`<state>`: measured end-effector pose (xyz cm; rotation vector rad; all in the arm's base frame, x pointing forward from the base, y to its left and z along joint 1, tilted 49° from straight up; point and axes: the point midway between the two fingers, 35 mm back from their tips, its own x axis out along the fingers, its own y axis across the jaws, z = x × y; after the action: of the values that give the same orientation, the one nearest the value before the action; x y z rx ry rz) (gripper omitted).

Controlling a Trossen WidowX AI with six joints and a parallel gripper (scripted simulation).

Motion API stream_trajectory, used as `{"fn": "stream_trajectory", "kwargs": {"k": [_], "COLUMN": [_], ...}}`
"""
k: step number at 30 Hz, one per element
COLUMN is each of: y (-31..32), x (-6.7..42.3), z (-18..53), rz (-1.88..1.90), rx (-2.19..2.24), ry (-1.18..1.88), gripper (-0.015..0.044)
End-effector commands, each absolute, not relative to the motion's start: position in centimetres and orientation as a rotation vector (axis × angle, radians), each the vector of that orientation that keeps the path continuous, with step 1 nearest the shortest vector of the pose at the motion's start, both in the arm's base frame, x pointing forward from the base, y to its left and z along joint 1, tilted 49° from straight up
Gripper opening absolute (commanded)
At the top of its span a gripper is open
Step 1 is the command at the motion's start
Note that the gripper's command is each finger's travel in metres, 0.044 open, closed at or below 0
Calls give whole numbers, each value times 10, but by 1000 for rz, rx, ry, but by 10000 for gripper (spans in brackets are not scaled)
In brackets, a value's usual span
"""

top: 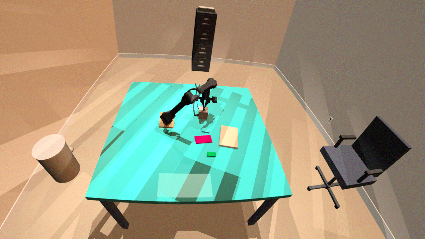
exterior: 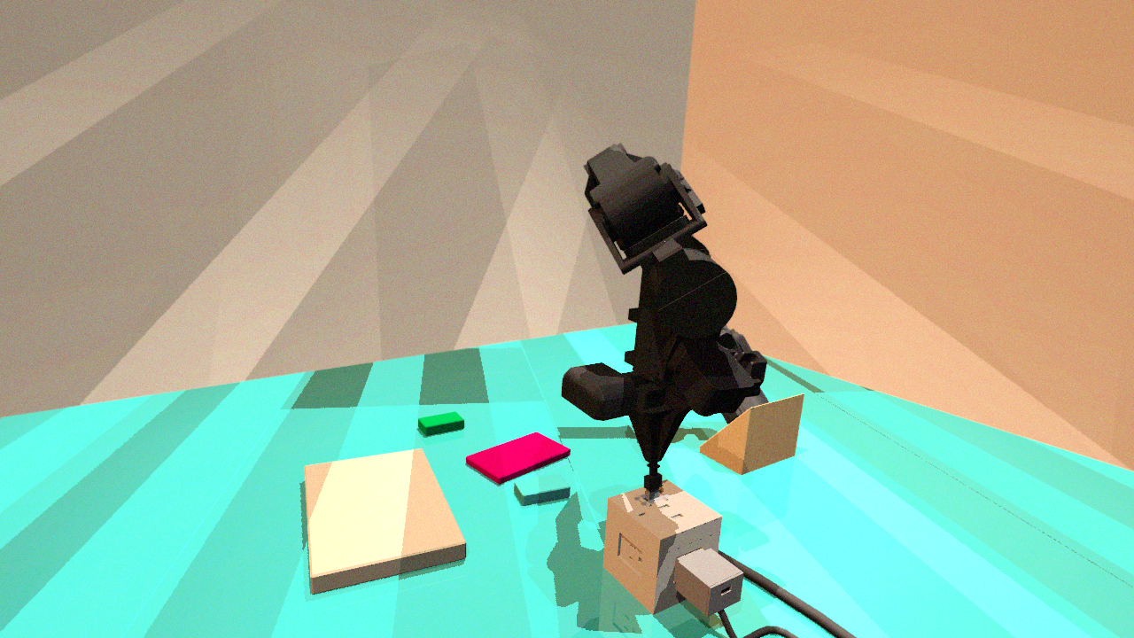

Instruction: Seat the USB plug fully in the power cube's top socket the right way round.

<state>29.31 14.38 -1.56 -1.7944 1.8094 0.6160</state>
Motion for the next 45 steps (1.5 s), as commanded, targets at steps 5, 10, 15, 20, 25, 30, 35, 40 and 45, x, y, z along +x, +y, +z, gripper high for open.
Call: {"fn": "stream_trajectory", "kwargs": {"k": [5,10,15,20,25,30,35,40,45], "y": [142,142,141,141,140,140,139,139,139], "x": [293,293,293,293,293,293,293,293,293], "z": [-16,-17,-17,-17,-18,-18,-19,-19,-19], "rz": [615,615,615,615,615,615,615,615,615], "rx": [-1803,-1803,-1803,-1803,-1803,-1803,-1803,-1803,-1803], "ry": [1808,1808,1808,1808,1808,1808,1808,1808,1808], "gripper": [0,0,0,0,0,0,0,0,0]}}
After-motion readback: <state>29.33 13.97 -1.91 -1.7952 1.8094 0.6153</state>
